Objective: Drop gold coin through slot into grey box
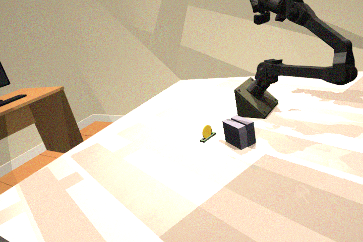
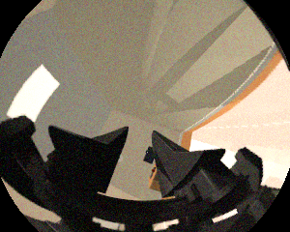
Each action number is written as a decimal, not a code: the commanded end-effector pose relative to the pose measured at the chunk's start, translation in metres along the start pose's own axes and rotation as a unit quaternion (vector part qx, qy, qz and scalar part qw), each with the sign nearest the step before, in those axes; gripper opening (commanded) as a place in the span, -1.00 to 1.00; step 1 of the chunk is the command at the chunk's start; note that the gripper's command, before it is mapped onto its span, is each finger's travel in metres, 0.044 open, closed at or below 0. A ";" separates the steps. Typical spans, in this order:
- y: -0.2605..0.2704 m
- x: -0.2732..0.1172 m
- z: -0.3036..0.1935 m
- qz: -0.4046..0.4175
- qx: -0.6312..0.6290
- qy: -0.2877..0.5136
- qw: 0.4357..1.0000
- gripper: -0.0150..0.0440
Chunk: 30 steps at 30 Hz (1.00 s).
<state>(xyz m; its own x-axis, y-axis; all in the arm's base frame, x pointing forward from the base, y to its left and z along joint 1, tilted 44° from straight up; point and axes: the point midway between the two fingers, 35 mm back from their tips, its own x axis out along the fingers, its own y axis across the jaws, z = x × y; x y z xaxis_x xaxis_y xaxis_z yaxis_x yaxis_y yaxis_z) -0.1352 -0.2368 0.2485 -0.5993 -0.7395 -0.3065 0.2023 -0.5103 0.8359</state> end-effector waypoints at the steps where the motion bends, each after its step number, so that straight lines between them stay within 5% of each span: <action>1: 0.000 0.014 -0.079 -0.028 -0.191 0.170 0.966 0.05; 7: -0.014 0.003 -0.167 -0.018 -0.386 0.350 0.853 0.05; 13: -0.039 -0.032 -0.244 0.026 -0.538 0.506 0.673 0.05; 21: -0.087 -0.107 -0.321 0.110 -0.644 0.662 0.367 0.05; 30: -0.156 -0.207 -0.362 0.197 -0.618 0.761 0.003 0.05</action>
<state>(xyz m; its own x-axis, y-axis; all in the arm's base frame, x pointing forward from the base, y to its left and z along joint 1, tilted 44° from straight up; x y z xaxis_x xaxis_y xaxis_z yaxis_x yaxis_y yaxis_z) 0.2056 -0.2085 0.0367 0.2302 0.3259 -0.9170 0.6045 0.6905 0.3972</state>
